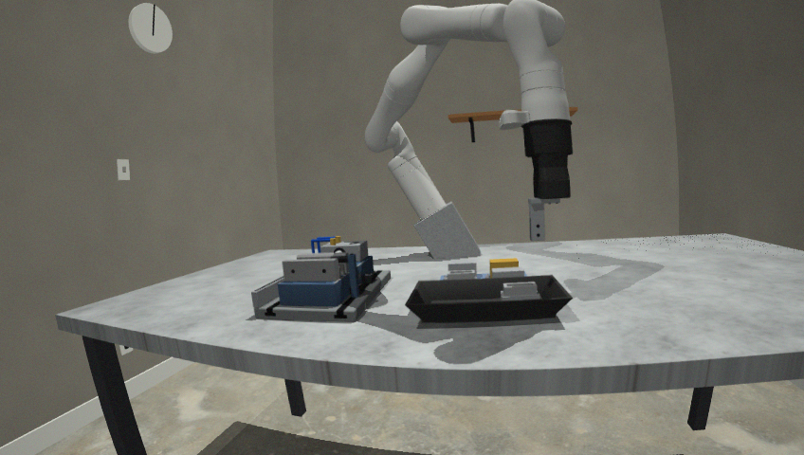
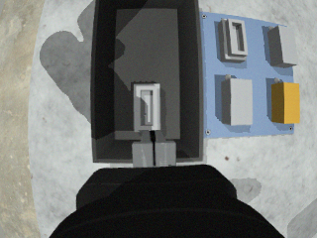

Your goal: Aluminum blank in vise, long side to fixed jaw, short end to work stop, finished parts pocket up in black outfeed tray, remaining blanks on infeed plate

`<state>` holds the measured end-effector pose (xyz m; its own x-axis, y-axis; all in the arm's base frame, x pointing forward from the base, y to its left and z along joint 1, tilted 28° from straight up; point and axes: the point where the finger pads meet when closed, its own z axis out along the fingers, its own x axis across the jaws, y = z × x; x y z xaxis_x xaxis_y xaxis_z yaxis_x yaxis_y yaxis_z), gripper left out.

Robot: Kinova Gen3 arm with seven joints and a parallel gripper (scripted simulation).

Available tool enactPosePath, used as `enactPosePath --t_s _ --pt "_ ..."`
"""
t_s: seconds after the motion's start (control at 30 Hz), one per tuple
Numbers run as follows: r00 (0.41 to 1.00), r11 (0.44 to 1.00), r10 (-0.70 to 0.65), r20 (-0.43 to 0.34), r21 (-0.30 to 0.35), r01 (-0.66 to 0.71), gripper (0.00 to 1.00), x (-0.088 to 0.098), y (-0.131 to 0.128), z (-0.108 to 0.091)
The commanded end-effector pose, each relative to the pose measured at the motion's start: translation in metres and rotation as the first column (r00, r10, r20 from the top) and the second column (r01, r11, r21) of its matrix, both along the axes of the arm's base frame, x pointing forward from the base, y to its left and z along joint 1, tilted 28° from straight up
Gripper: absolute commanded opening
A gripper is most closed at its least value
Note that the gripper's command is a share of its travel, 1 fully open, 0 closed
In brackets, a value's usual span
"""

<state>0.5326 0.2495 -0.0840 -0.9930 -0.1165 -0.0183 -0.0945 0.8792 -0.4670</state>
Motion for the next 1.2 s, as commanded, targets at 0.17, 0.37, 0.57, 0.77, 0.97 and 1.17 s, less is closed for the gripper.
enactPosePath --t_s 0.17,0.37,0.57,0.77,0.97,1.17 --pt "1.0 1.0 0.001 0.002 0.002 -0.001 0.0 0.0005 0.0013 0.0012" --pt "1.0 1.0 0.001 0.002 0.002 -0.001 0.0 0.0005 0.0013 0.0012" --pt "1.0 1.0 0.001 0.002 0.002 -0.001 0.0 0.0005 0.0013 0.0012" --pt "1.0 1.0 0.001 0.002 0.002 -0.001 0.0 0.0005 0.0013 0.0012" --pt "1.0 1.0 0.001 0.002 0.002 -0.001 0.0 0.0003 0.0022 0.003" --pt "1.0 1.0 0.001 0.002 0.002 -0.001 0.0 0.0 0.0044 0.0072"
